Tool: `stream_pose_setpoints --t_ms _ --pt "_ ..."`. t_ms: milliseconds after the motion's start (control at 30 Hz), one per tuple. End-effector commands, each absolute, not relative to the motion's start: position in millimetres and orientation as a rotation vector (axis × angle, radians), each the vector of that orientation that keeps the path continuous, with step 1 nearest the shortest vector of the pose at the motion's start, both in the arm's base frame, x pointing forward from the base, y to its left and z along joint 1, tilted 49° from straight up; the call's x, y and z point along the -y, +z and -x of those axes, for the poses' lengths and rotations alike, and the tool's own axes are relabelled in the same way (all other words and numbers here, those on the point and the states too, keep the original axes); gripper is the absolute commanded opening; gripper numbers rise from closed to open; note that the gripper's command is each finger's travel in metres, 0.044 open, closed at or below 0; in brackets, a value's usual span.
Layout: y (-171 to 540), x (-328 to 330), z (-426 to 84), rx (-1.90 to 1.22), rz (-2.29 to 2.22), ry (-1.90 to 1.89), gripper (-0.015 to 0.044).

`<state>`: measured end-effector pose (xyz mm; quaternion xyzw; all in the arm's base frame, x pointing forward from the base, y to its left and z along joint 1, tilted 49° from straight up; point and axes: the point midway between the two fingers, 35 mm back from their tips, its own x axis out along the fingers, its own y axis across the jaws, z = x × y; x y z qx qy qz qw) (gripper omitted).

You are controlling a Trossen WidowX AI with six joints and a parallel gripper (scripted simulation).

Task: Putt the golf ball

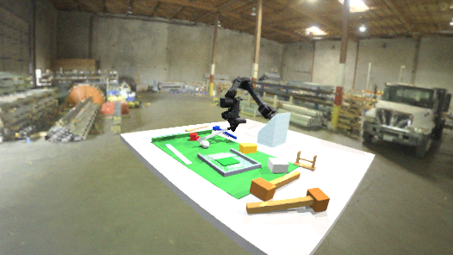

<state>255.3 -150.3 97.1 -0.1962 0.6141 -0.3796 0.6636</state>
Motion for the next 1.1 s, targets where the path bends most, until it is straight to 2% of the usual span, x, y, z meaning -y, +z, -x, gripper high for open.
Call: stream_pose_setpoints --t_ms 0,533,1067 --pt "73 130 -258 -1.385 0.453 -0.868 0.0" --pt "112 86 -261 -1.387 0.452 -0.866 0.0" --pt "108 91 -261 -1.387 0.457 -0.862 0.0"
